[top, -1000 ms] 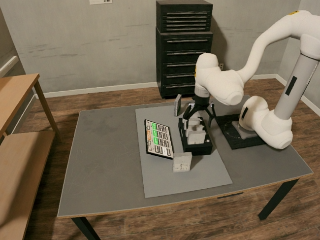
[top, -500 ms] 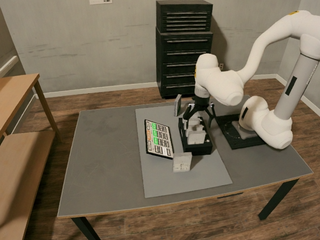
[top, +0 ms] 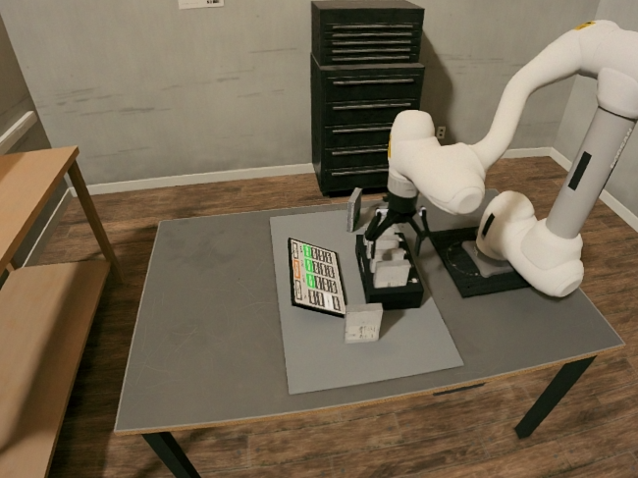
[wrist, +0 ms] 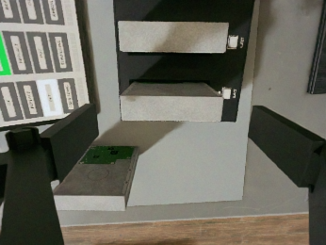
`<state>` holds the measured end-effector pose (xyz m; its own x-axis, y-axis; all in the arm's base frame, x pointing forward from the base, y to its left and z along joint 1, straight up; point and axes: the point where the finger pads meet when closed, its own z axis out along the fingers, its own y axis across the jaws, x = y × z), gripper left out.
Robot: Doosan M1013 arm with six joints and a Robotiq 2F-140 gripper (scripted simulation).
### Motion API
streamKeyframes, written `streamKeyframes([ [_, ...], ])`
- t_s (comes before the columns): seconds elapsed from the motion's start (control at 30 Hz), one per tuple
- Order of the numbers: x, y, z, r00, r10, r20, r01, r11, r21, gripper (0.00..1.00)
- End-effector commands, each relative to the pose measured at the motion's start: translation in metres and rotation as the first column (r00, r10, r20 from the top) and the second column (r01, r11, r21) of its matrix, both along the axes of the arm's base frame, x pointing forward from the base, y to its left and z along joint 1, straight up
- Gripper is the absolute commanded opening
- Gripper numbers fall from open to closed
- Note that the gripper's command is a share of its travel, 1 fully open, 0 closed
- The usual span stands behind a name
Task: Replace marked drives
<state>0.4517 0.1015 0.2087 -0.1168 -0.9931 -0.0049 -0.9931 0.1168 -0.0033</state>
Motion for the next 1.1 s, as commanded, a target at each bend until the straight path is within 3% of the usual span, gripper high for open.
streamKeyframes([
  [0.0, 0.0, 0.0, 0.0, 1.0, 0.0, 0.001, 0.0, 1.0, 0.001, 0.89],
  [1.07, 0.0, 0.001, -0.011, 1.0, 0.0, 0.001, 0.0, 1.0, 0.001, 0.89],
])
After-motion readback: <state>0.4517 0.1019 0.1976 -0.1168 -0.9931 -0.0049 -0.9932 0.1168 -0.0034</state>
